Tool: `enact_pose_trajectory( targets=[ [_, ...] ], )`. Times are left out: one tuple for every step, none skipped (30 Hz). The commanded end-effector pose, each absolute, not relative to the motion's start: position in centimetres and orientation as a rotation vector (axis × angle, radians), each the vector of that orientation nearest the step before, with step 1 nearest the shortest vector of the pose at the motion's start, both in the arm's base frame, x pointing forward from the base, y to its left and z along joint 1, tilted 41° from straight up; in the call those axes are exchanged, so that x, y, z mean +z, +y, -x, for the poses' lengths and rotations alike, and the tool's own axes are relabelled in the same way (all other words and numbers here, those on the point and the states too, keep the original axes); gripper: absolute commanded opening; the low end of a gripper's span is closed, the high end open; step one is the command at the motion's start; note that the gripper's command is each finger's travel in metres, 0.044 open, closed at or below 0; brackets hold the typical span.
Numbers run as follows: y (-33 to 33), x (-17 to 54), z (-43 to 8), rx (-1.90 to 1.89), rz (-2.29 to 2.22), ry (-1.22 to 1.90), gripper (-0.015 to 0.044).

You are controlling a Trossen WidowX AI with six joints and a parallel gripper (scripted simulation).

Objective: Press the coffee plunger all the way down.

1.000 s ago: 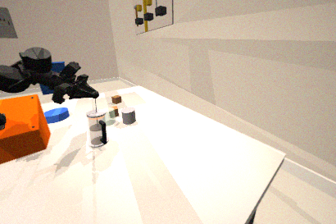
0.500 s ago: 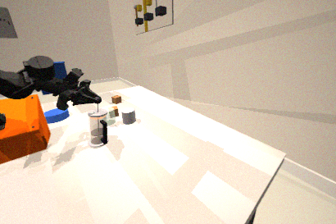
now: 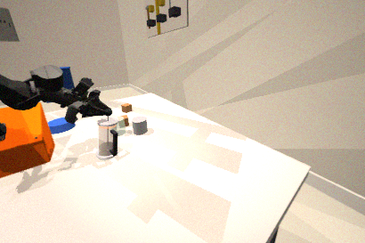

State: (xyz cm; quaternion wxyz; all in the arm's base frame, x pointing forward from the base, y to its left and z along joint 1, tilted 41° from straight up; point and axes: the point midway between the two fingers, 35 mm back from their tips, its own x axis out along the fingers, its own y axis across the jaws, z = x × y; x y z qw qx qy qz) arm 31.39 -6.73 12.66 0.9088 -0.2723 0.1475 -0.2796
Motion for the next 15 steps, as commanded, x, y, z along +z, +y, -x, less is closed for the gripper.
enact_pose_trajectory(
  targets=[
    [-7.28,12.02,-31.34,-0.589,0.580,0.338,0.0120],
    [-7.28,12.03,-31.37,-0.589,0.580,0.338,0.0120],
    [-7.28,12.03,-31.40,-0.589,0.580,0.338,0.0120],
    [-7.27,12.03,-31.41,-0.589,0.580,0.338,0.0120],
    [-7.27,12.04,-31.44,-0.590,0.580,0.338,0.0120],
    [-7.27,12.04,-31.46,-0.590,0.580,0.338,0.0120],
    [-7.26,12.05,-31.49,-0.590,0.580,0.338,0.0120],
    [-7.26,12.05,-31.52,-0.590,0.580,0.338,0.0120],
    [-7.26,12.05,-31.54,-0.590,0.580,0.338,0.0120],
    [-7.25,12.06,-31.57,-0.590,0.580,0.338,0.0120],
    [-7.25,12.06,-31.60,-0.590,0.580,0.338,0.0120],
    [-7.25,12.07,-31.63,-0.590,0.579,0.338,0.0120],
    [-7.24,12.07,-31.65,-0.590,0.579,0.338,0.0120],
    [-7.23,12.09,-31.66,-0.590,0.579,0.338,0.0120],
    [-7.20,12.12,-31.68,-0.590,0.579,0.338,0.0120]
  ],
)
